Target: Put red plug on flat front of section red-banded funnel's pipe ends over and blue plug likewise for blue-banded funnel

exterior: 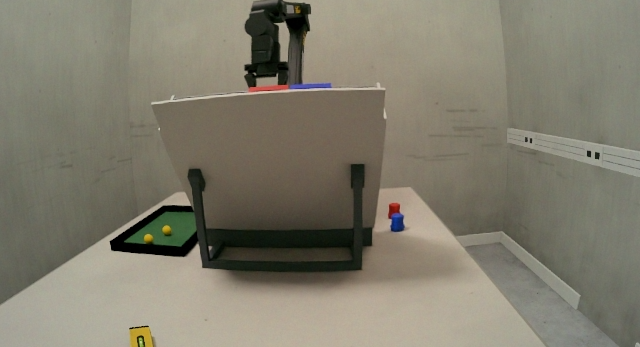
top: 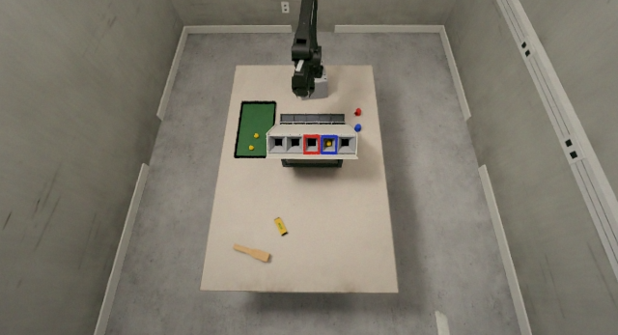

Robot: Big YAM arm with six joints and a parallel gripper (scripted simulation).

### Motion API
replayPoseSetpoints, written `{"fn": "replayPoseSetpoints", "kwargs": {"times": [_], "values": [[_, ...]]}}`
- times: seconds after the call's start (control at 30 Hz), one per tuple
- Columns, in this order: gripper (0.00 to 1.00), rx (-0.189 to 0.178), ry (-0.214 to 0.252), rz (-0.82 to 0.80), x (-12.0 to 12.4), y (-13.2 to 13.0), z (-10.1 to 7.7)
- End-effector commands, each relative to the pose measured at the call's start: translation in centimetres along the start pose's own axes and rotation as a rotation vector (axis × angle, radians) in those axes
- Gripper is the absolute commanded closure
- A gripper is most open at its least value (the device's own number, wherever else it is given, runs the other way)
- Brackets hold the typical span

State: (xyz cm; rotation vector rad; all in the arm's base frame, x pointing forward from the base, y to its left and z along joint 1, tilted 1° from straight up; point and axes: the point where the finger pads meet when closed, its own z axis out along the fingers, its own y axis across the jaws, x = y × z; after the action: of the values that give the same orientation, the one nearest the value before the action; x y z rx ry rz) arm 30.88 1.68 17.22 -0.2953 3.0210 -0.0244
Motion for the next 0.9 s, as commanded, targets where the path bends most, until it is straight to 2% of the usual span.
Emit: {"fn": "replayPoseSetpoints", "kwargs": {"times": [0.0,0.23,0.3,0.33,0.87], "values": [[0.41,0.000,0.018,0.026,1.2,1.4,0.1],[0.41,0.000,0.085,0.024,3.5,3.9,1.6],[0.41,0.000,0.085,0.024,3.5,3.9,1.6],[0.41,-0.004,0.065,-0.007,2.3,2.9,1.4],[0.41,-0.004,0.065,-0.007,2.3,2.9,1.4]]}}
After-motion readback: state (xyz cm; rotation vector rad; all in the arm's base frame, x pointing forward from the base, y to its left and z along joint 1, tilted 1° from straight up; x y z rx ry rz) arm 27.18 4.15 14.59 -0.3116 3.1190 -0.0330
